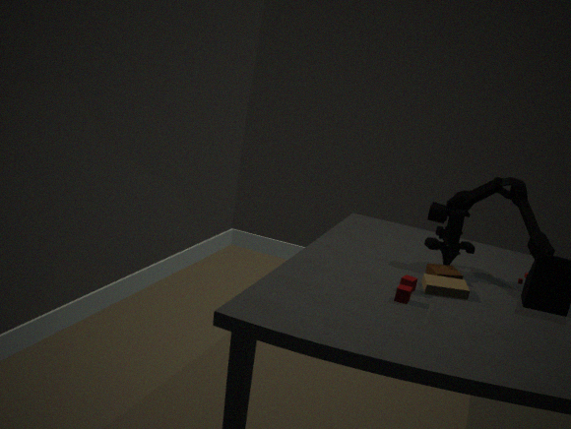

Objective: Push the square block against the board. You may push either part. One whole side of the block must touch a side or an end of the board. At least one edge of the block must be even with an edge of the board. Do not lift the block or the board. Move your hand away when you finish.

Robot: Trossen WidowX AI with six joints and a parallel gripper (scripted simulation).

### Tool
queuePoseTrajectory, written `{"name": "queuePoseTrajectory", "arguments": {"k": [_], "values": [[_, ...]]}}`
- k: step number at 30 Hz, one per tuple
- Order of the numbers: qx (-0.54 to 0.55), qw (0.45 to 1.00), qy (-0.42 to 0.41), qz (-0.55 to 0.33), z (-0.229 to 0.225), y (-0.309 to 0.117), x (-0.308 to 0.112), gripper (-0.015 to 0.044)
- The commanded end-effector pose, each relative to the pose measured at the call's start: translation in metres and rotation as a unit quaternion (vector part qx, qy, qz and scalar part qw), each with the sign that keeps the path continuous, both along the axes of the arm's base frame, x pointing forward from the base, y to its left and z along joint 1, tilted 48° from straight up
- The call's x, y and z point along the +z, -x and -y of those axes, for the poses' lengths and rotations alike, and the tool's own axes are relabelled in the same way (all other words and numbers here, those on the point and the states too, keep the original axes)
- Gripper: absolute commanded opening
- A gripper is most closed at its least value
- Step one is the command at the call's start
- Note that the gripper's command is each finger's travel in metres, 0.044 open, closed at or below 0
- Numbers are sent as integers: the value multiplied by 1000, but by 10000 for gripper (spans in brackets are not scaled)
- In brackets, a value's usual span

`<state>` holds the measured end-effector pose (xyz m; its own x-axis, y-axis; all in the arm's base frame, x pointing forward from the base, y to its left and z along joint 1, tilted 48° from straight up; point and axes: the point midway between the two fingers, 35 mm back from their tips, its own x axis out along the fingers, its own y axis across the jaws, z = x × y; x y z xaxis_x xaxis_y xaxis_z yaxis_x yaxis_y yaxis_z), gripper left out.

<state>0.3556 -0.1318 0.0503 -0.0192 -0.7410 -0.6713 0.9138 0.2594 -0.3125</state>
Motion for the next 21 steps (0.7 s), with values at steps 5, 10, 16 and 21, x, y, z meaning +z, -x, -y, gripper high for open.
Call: {"name": "queuePoseTrajectory", "arguments": {"k": [5,10,16,21], "values": [[-1,1000,2,-2,-4,4,-8,0],[-1,1000,2,-3,-9,6,-12,0],[-1,1000,1,-3,-13,9,-18,0],[-1,1000,1,-3,-17,11,-22,0]]}}
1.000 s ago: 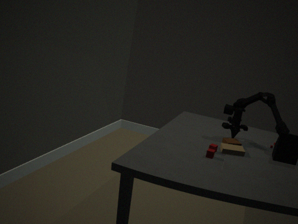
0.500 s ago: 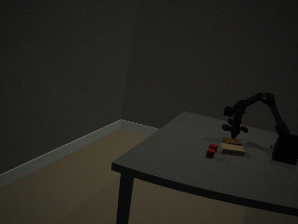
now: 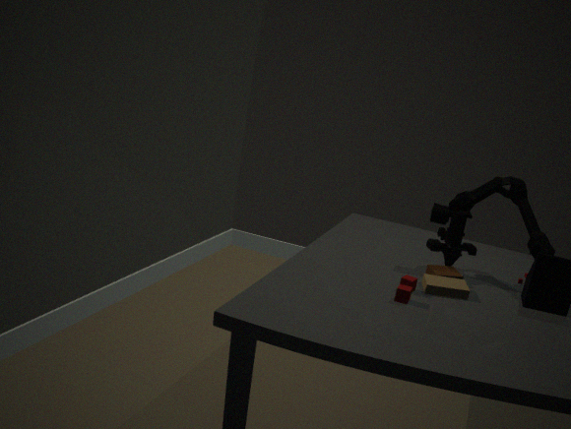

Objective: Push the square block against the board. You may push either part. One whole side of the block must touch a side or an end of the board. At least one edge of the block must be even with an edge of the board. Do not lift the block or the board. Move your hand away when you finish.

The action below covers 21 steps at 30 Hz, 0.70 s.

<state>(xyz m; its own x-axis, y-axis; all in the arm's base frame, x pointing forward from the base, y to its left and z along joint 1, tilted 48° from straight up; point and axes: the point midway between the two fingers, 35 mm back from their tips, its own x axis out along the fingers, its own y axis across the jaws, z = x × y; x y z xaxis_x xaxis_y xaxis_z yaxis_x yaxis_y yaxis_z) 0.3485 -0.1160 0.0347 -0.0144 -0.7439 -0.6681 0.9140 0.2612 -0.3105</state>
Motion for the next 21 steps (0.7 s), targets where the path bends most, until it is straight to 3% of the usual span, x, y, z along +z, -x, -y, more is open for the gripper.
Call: {"name": "queuePoseTrajectory", "arguments": {"k": [1,21], "values": [[-3,1000,-1,-4,-2,4,-8,0],[-3,1000,-2,-5,-19,12,-25,0]]}}
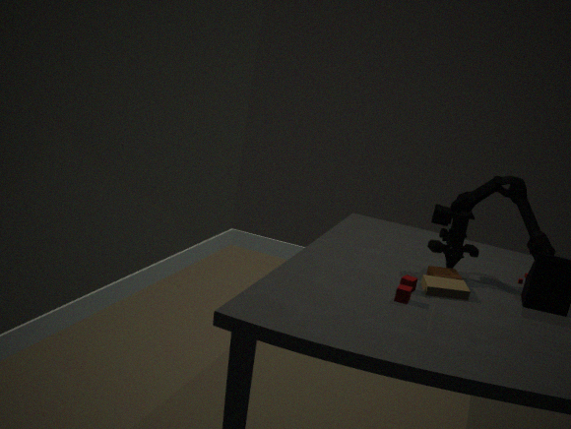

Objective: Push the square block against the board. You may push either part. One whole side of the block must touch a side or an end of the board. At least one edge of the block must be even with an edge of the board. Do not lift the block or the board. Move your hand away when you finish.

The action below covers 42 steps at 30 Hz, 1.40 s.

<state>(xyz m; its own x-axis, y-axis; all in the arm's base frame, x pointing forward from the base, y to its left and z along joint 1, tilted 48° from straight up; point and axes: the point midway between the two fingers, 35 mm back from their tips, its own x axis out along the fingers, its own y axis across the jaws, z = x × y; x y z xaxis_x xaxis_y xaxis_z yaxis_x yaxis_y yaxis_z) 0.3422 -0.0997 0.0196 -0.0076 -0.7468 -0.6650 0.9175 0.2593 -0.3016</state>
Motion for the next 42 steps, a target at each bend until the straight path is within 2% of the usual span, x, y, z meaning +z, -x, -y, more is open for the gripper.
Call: {"name": "queuePoseTrajectory", "arguments": {"k": [1,14,42], "values": [[-3,1000,-5,-10,-3,6,-11,0],[-3,1000,-5,-10,-12,8,-21,0],[-3,1000,-3,-10,14,-11,8,0]]}}
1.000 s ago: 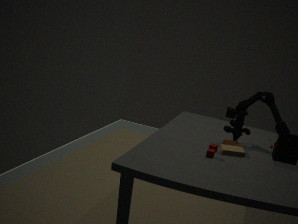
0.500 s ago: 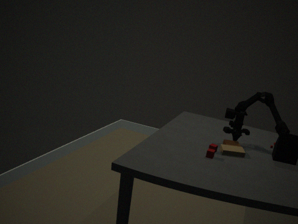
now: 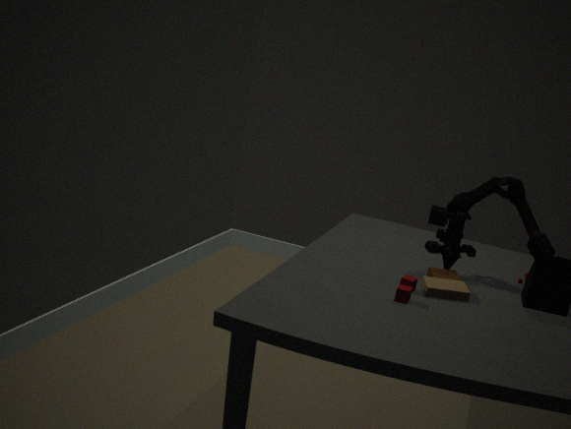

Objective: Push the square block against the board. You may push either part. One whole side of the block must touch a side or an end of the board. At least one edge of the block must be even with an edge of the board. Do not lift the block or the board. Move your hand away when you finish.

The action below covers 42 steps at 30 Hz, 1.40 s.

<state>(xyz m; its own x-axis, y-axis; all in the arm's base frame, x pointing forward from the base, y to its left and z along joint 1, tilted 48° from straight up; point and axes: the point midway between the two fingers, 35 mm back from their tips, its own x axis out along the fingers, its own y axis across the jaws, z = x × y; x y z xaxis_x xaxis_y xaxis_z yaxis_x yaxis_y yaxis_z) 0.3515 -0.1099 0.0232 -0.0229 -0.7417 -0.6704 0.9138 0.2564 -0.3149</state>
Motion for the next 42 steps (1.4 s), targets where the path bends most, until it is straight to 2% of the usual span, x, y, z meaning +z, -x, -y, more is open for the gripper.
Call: {"name": "queuePoseTrajectory", "arguments": {"k": [1,9,14,21,31,42], "values": [[0,1000,1,-1,5,-2,5,0],[0,1000,2,-1,12,-6,13,0],[0,1000,0,-1,-30,-7,43,0],[18,1000,3,-8,-36,-11,43,0],[129,983,-3,-131,-54,-34,25,0],[248,932,-7,-262,-77,-56,1,0]]}}
